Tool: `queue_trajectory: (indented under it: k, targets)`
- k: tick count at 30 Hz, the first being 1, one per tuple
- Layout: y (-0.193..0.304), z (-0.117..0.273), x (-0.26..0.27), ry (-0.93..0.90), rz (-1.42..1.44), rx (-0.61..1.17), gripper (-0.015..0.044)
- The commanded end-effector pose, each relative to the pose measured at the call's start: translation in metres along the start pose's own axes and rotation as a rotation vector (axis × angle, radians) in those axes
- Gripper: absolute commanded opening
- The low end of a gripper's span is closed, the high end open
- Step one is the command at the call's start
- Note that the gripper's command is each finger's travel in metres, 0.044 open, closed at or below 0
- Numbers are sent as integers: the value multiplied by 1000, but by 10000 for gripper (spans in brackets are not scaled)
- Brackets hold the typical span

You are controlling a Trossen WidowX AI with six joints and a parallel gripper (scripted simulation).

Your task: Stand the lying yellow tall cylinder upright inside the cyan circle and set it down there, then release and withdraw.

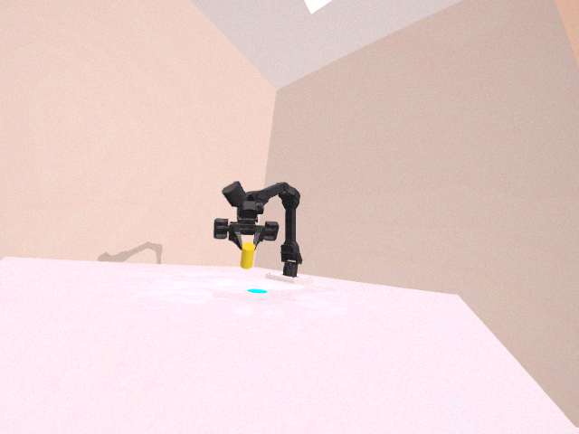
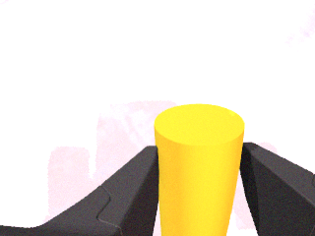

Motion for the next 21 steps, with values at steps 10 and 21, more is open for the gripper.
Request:
queue_trajectory:
  k: [10, 21]
  targets:
    - [5, 2, -4, -32, -12, -80, 105]
    - [9, 5, -6, -57, -11, -143, 105]
Point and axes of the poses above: the point midway between the two fingers, 35 mm back from their tips, its own z axis back along the fingers, its own x axis across the jaws, y = z × x, the point moved 5 cm from there along z, back along the fingers, and after that the axes turned 13 degrees about -z, right-handed, at the moved point
